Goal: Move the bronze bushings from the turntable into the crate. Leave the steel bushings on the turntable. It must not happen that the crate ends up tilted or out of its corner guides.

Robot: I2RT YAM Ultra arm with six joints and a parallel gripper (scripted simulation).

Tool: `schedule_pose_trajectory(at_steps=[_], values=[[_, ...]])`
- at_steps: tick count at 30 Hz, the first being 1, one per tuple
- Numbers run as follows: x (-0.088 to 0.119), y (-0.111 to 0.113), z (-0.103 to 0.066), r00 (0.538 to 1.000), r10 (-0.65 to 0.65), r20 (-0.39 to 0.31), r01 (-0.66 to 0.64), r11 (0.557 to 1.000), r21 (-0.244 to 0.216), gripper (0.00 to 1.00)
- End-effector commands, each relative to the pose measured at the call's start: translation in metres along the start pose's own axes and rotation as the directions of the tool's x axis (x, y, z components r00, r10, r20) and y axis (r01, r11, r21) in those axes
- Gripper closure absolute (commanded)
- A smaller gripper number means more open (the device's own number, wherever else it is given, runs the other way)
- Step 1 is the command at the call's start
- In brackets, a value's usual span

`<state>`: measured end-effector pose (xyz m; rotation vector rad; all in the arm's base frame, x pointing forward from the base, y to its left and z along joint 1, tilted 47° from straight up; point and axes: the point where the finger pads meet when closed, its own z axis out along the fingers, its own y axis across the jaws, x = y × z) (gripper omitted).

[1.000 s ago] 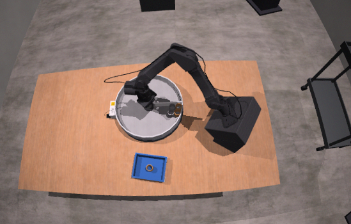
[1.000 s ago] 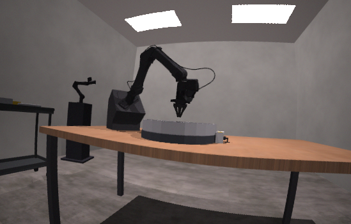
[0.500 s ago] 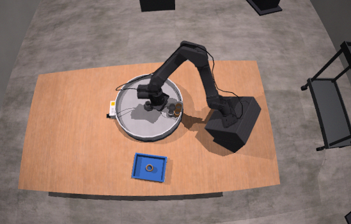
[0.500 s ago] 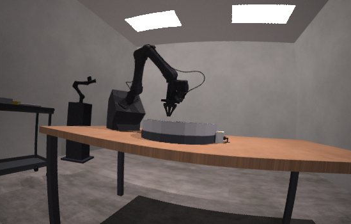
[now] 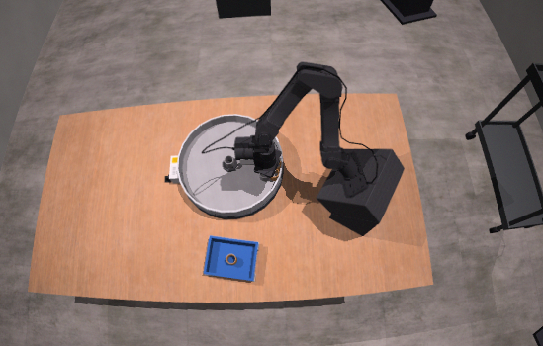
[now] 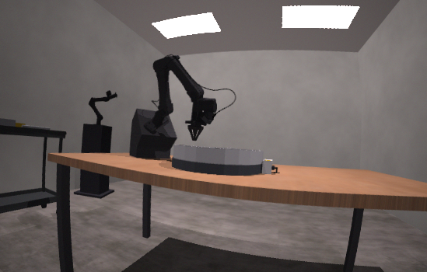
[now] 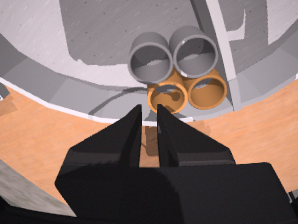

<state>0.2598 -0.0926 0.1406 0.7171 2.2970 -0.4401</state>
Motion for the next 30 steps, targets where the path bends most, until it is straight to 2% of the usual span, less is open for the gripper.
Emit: schedule_pose_trajectory(at_steps=[1, 10, 12, 30], values=[[-0.002, 0.001, -0.005, 0.998, -0.019, 0.057, 0.019, 1.000, -0.008, 0.87], [0.012, -0.001, -0.004, 0.997, -0.048, 0.057, 0.048, 0.999, -0.007, 0.87], [0.002, 0.001, -0.009, 0.996, -0.035, 0.079, 0.036, 0.999, -0.016, 0.87], [0.004, 0.001, -0.007, 0.997, -0.037, 0.071, 0.038, 0.999, -0.014, 0.87]])
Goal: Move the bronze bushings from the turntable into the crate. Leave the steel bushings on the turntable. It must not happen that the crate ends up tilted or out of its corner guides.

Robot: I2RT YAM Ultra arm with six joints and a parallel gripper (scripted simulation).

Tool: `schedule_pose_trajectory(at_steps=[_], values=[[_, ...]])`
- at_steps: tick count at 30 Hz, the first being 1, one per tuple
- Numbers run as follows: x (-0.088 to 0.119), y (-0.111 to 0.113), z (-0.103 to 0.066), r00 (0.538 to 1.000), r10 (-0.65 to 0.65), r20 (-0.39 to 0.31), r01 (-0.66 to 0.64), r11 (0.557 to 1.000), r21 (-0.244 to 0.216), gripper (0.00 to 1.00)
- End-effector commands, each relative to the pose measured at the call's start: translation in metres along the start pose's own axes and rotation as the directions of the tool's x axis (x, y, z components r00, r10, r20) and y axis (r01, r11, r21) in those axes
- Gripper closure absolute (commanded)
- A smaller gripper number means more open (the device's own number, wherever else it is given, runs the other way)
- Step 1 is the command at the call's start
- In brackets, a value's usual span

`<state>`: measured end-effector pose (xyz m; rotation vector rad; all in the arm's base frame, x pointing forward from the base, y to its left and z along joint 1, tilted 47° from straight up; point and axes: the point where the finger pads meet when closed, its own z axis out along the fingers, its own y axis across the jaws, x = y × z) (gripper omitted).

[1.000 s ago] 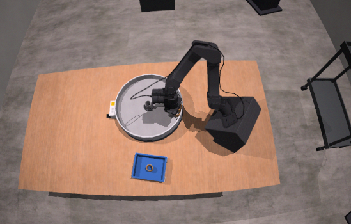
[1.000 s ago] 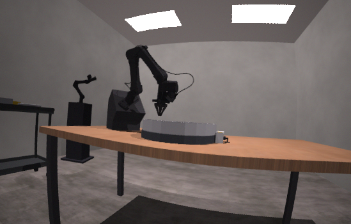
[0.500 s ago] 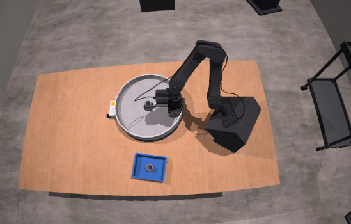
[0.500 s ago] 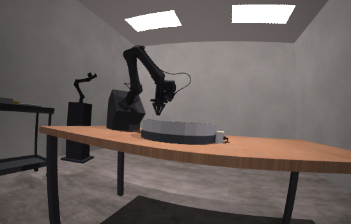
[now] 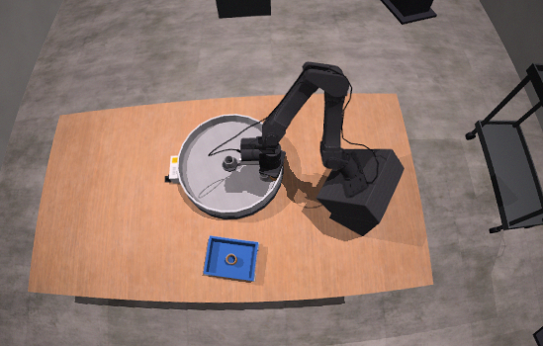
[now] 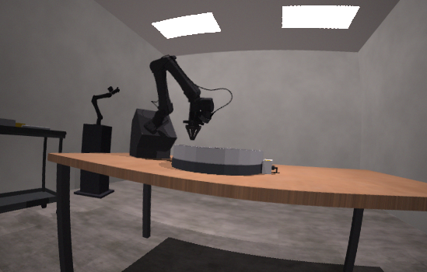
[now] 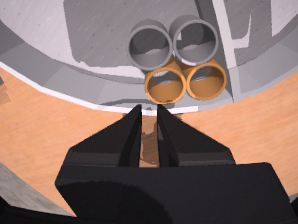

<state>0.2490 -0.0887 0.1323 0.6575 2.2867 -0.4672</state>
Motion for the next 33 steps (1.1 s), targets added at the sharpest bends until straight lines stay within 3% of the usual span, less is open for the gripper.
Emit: schedule_pose_trajectory(at_steps=[1, 33], values=[[-0.0098, 0.0031, -0.0054, 0.999, 0.006, 0.040, -0.005, 1.000, -0.014, 0.87], [-0.0154, 0.0052, -0.0067, 0.999, 0.017, 0.045, -0.017, 1.000, -0.016, 0.87]])
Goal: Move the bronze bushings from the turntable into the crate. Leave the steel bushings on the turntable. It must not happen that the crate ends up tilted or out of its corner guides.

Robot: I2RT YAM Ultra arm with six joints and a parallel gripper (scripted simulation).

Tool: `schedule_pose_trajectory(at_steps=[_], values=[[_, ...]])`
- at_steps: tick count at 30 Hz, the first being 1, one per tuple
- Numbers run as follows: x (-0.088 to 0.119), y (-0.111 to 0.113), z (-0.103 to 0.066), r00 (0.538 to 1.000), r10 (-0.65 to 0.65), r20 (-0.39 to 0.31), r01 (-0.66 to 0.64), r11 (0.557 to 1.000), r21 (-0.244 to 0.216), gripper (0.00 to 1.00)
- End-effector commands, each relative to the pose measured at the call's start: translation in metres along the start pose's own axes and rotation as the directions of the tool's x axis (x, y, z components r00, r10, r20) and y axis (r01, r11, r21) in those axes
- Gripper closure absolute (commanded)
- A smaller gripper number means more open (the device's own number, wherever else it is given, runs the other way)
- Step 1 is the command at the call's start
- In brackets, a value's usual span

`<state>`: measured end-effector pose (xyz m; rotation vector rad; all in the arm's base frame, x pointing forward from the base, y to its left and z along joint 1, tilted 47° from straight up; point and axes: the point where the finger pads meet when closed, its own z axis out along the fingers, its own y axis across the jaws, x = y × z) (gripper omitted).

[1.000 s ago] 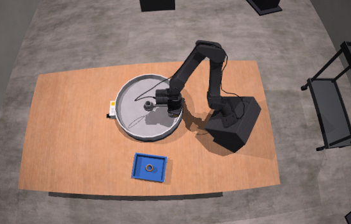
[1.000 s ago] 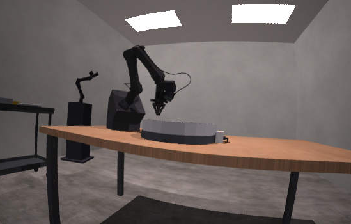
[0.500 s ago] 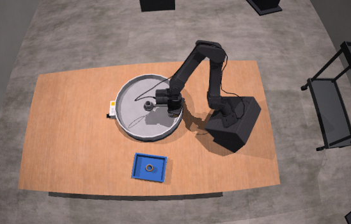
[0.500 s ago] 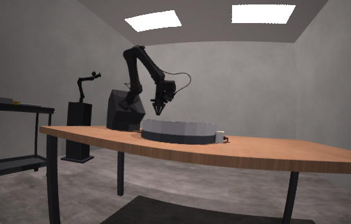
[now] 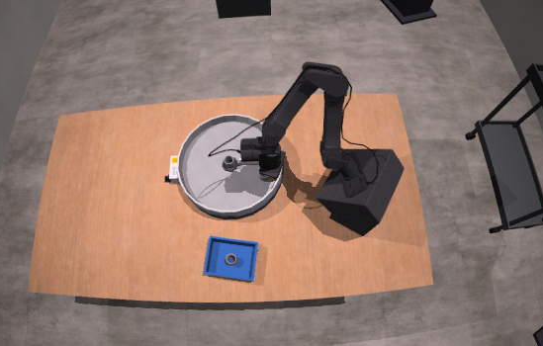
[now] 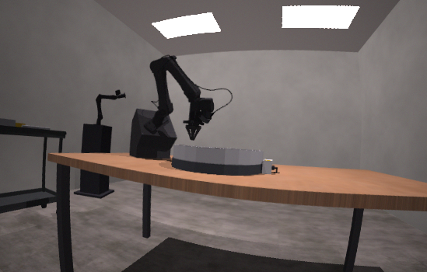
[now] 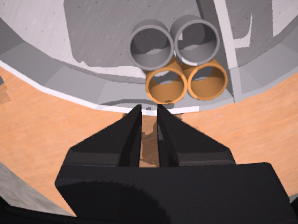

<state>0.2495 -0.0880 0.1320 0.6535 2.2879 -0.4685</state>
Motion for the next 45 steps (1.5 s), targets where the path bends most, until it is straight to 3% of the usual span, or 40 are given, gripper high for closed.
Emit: schedule_pose_trajectory(at_steps=[1, 30, 33, 38, 41, 42, 45], values=[[-0.016, 0.004, -0.007, 0.999, 0.021, 0.045, -0.020, 1.000, -0.016, 0.87], [-0.016, 0.004, -0.007, 0.999, 0.021, 0.045, -0.020, 1.000, -0.016, 0.87], [0.005, 0.000, 0.010, 1.000, -0.008, -0.013, 0.008, 1.000, 0.002, 0.87], [0.005, 0.000, 0.028, 1.000, -0.007, -0.013, 0.007, 1.000, 0.002, 0.87], [0.003, 0.000, 0.027, 1.000, -0.005, -0.008, 0.005, 1.000, 0.000, 0.87], [-0.019, 0.005, 0.014, 0.998, 0.020, 0.056, -0.019, 0.999, -0.031, 0.87], [-0.016, 0.006, 0.017, 0.999, 0.011, 0.041, -0.010, 1.000, -0.026, 0.87]])
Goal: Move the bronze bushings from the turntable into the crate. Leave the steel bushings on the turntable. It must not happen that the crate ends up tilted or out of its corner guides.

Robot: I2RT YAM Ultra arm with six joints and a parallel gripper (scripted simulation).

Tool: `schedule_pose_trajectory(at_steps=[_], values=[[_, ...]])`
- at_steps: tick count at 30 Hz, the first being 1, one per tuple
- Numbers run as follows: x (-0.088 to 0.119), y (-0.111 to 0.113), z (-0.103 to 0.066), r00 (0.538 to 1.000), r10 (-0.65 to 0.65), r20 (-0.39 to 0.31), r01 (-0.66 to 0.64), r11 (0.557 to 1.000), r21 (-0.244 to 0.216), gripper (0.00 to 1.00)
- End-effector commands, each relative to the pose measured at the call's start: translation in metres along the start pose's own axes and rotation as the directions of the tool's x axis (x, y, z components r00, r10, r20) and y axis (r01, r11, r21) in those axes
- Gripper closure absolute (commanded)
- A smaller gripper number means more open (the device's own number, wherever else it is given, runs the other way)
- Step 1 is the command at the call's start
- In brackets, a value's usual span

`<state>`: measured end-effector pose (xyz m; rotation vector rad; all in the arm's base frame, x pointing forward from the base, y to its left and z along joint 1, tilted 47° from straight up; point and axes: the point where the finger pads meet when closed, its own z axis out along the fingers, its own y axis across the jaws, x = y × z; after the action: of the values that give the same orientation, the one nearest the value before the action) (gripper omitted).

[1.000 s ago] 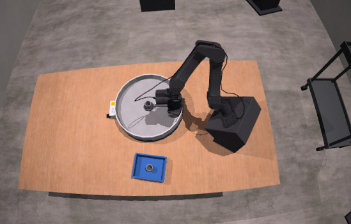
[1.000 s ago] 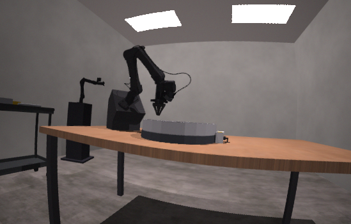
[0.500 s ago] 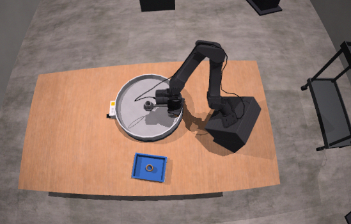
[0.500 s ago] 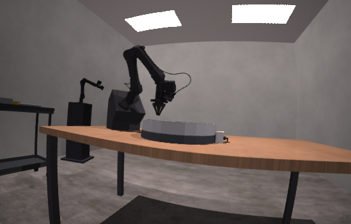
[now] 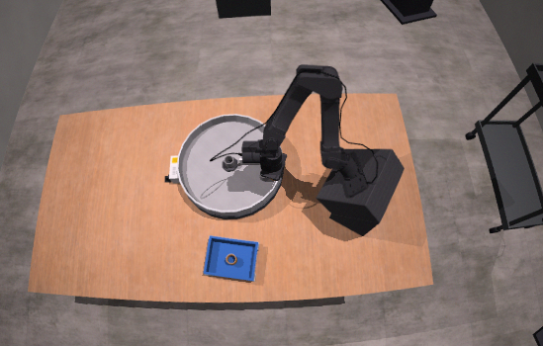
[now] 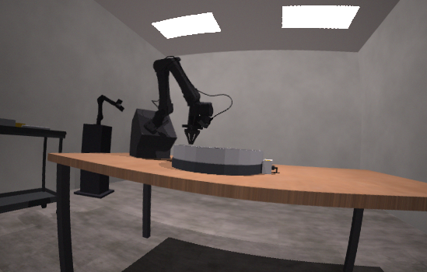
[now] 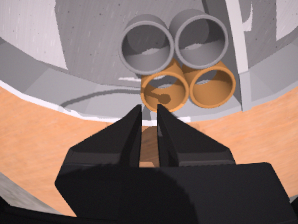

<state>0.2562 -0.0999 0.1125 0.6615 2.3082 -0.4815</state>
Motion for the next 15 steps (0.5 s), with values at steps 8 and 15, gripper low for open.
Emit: schedule_pose_trajectory(at_steps=[8, 15], values=[[-0.0212, 0.0085, -0.0052, 0.998, 0.017, 0.057, -0.015, 0.999, -0.034, 0.87], [-0.0212, 0.0085, -0.0052, 0.998, 0.017, 0.057, -0.015, 0.999, -0.034, 0.87]])
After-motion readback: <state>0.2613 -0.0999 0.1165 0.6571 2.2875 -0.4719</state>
